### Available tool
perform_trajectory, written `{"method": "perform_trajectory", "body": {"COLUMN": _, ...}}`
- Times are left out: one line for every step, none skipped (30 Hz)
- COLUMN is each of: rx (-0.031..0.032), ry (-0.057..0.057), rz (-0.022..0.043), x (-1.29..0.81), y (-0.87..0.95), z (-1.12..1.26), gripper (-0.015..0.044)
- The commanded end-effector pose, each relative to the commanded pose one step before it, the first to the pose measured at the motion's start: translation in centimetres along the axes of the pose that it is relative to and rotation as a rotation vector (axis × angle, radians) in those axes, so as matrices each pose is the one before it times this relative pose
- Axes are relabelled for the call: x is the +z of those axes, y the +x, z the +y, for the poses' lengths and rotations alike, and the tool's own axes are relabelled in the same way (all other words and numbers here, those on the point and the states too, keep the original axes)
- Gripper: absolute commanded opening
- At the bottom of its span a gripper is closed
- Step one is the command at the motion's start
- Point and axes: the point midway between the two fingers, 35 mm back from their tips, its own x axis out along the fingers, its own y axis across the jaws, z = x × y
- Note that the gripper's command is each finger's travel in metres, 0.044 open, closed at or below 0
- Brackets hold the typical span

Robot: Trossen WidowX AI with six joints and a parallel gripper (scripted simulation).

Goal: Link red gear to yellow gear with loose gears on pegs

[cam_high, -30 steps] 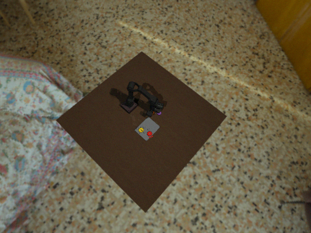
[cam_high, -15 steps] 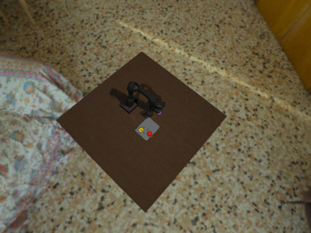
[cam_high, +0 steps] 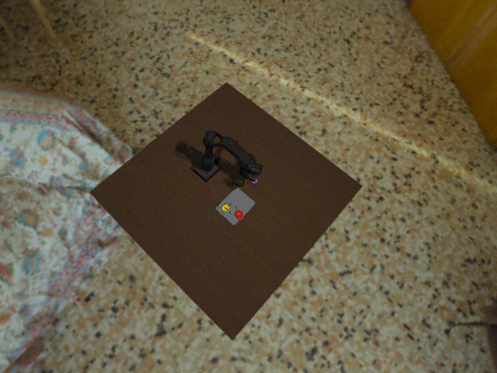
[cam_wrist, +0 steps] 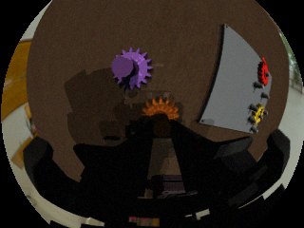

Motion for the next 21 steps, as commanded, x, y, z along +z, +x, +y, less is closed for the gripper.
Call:
{"method": "perform_trajectory", "body": {"rx": 0.00160, "ry": 0.0011, "rz": 0.00473, "x": -0.060, "y": -0.177, "z": 0.045, "gripper": 0.0000}}
{"method": "perform_trajectory", "body": {"rx": 0.00002, "ry": 0.0000, "rz": -0.00006, "x": 0.068, "y": -0.208, "z": 0.026, "gripper": 0.0000}}
{"method": "perform_trajectory", "body": {"rx": 0.00002, "ry": 0.0000, "rz": -0.00006, "x": 0.066, "y": -0.209, "z": 0.026, "gripper": 0.0000}}
{"method": "perform_trajectory", "body": {"rx": 0.00002, "ry": 0.0000, "rz": -0.00006, "x": 0.064, "y": -0.210, "z": 0.026, "gripper": 0.0000}}
{"method": "perform_trajectory", "body": {"rx": 0.00002, "ry": 0.0000, "rz": -0.00006, "x": 0.062, "y": -0.211, "z": 0.025, "gripper": 0.0000}}
{"method": "perform_trajectory", "body": {"rx": 0.00002, "ry": 0.0000, "rz": -0.00006, "x": 0.060, "y": -0.212, "z": 0.025, "gripper": 0.0000}}
{"method": "perform_trajectory", "body": {"rx": 0.00002, "ry": 0.0000, "rz": -0.00006, "x": 0.058, "y": -0.213, "z": 0.025, "gripper": 0.0000}}
{"method": "perform_trajectory", "body": {"rx": 0.00002, "ry": 0.0000, "rz": -0.00005, "x": 0.056, "y": -0.214, "z": 0.024, "gripper": 0.0000}}
{"method": "perform_trajectory", "body": {"rx": 0.00002, "ry": 0.0000, "rz": -0.00005, "x": 0.054, "y": -0.214, "z": 0.024, "gripper": 0.0000}}
{"method": "perform_trajectory", "body": {"rx": 0.00002, "ry": 0.0000, "rz": -0.00005, "x": 0.052, "y": -0.215, "z": 0.024, "gripper": 0.0000}}
{"method": "perform_trajectory", "body": {"rx": 0.00002, "ry": 0.0000, "rz": -0.00005, "x": 0.050, "y": -0.216, "z": 0.023, "gripper": 0.0000}}
{"method": "perform_trajectory", "body": {"rx": 0.00002, "ry": 0.0000, "rz": -0.00005, "x": 0.048, "y": -0.217, "z": 0.023, "gripper": 0.0000}}
{"method": "perform_trajectory", "body": {"rx": 0.00002, "ry": 0.0000, "rz": -0.00005, "x": 0.046, "y": -0.218, "z": 0.022, "gripper": 0.0000}}
{"method": "perform_trajectory", "body": {"rx": 0.00002, "ry": 0.0000, "rz": -0.00004, "x": 0.044, "y": -0.219, "z": 0.022, "gripper": 0.0000}}
{"method": "perform_trajectory", "body": {"rx": 0.00002, "ry": 0.0000, "rz": -0.00004, "x": 0.042, "y": -0.219, "z": 0.022, "gripper": 0.0000}}
{"method": "perform_trajectory", "body": {"rx": 0.00001, "ry": 0.0000, "rz": -0.00004, "x": 0.040, "y": -0.220, "z": 0.021, "gripper": 0.0000}}
{"method": "perform_trajectory", "body": {"rx": 0.00001, "ry": 0.0000, "rz": -0.00004, "x": 0.038, "y": -0.221, "z": 0.021, "gripper": 0.0000}}
{"method": "perform_trajectory", "body": {"rx": 0.00001, "ry": 0.0000, "rz": -0.00004, "x": 0.036, "y": -0.222, "z": 0.021, "gripper": 0.0000}}
{"method": "perform_trajectory", "body": {"rx": 0.00001, "ry": 0.0000, "rz": -0.00003, "x": 0.034, "y": -0.222, "z": 0.020, "gripper": 0.0000}}
{"method": "perform_trajectory", "body": {"rx": 0.00001, "ry": 0.0000, "rz": -0.00003, "x": 0.032, "y": -0.223, "z": 0.020, "gripper": 0.0000}}
{"method": "perform_trajectory", "body": {"rx": 0.00001, "ry": 0.0000, "rz": -0.00003, "x": 0.030, "y": -0.224, "z": 0.019, "gripper": 0.0000}}
